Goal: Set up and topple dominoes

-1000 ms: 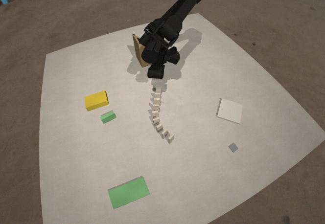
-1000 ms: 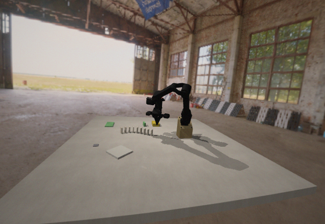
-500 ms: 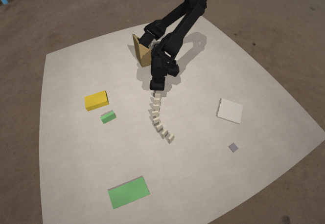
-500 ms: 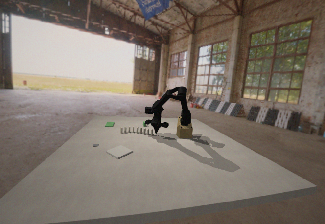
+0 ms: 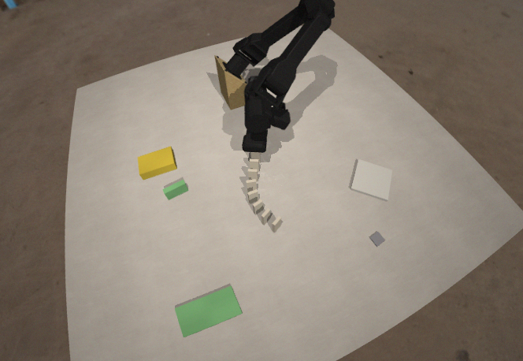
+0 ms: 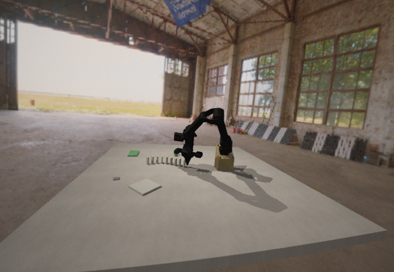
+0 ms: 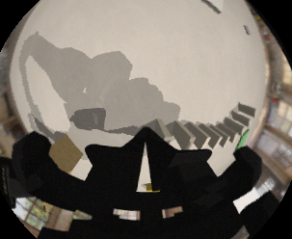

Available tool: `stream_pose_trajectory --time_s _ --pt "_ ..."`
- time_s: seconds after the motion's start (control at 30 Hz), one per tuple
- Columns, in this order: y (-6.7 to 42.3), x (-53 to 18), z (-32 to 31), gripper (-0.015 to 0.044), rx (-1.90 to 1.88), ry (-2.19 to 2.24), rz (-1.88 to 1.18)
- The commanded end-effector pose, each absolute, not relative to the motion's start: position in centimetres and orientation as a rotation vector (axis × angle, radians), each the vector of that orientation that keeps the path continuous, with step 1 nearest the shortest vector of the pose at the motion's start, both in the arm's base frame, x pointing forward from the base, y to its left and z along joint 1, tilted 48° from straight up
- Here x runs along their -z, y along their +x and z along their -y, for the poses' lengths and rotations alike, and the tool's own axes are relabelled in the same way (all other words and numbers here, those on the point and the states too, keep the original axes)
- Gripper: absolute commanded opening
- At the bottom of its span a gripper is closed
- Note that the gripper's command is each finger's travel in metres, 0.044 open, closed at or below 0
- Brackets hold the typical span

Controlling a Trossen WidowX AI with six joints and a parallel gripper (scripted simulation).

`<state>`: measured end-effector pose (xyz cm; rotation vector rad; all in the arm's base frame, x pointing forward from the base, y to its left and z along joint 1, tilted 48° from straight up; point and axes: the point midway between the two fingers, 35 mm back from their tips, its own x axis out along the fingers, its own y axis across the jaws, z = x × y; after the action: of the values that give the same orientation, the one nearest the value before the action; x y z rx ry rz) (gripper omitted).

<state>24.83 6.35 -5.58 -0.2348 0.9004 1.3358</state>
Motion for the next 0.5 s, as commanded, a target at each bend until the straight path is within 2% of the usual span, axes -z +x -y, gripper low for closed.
stream_pose_trajectory --time_s 0.0,0.3,0.47 --pt "25.4 6.0 -6.2 0.0 -1.338 -0.221 -0.905" --pt "26.7 6.5 -5.9 0.0 -1.338 -0.222 -0.905" --pt "27.2 4.4 -5.4 0.0 -1.364 -0.225 -0.931"
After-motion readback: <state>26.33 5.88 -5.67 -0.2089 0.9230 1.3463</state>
